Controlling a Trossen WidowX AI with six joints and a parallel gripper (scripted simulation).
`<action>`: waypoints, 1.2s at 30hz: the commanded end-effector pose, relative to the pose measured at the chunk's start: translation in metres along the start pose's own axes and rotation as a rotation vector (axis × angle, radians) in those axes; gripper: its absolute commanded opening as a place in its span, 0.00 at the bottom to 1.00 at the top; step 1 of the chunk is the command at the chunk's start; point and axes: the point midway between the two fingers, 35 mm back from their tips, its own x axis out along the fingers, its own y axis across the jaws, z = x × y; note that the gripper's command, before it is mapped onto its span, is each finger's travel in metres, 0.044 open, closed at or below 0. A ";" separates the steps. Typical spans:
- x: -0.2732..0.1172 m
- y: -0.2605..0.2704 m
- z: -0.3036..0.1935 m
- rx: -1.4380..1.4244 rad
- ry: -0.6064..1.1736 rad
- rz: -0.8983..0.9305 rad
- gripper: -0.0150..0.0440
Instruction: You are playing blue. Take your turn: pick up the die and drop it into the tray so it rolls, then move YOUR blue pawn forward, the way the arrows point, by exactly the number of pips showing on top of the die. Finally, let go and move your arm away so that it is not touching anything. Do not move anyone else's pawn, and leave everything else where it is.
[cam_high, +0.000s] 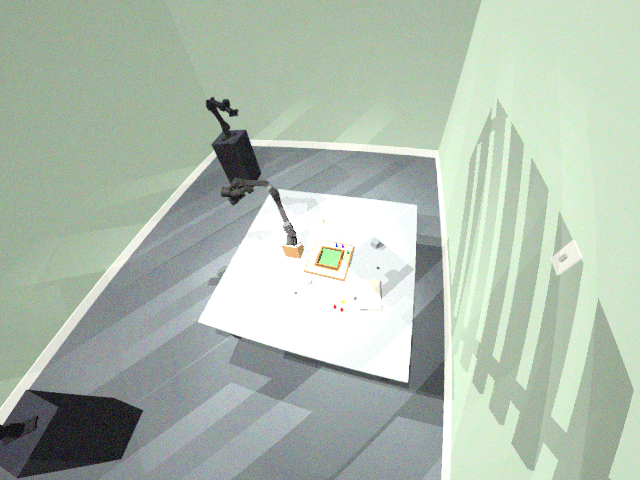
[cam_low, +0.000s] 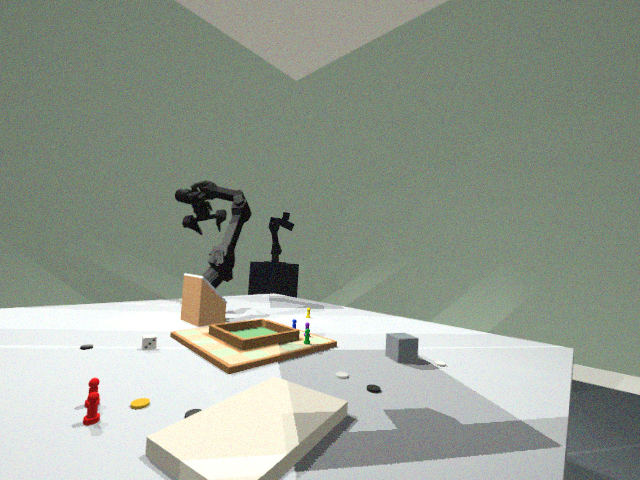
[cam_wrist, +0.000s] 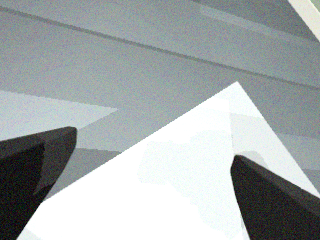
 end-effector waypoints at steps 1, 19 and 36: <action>-0.002 0.001 0.000 0.008 0.002 0.007 0.89; -0.191 0.126 -0.126 -0.571 0.033 0.608 0.72; -0.359 0.129 -0.337 -1.479 -0.205 1.046 0.72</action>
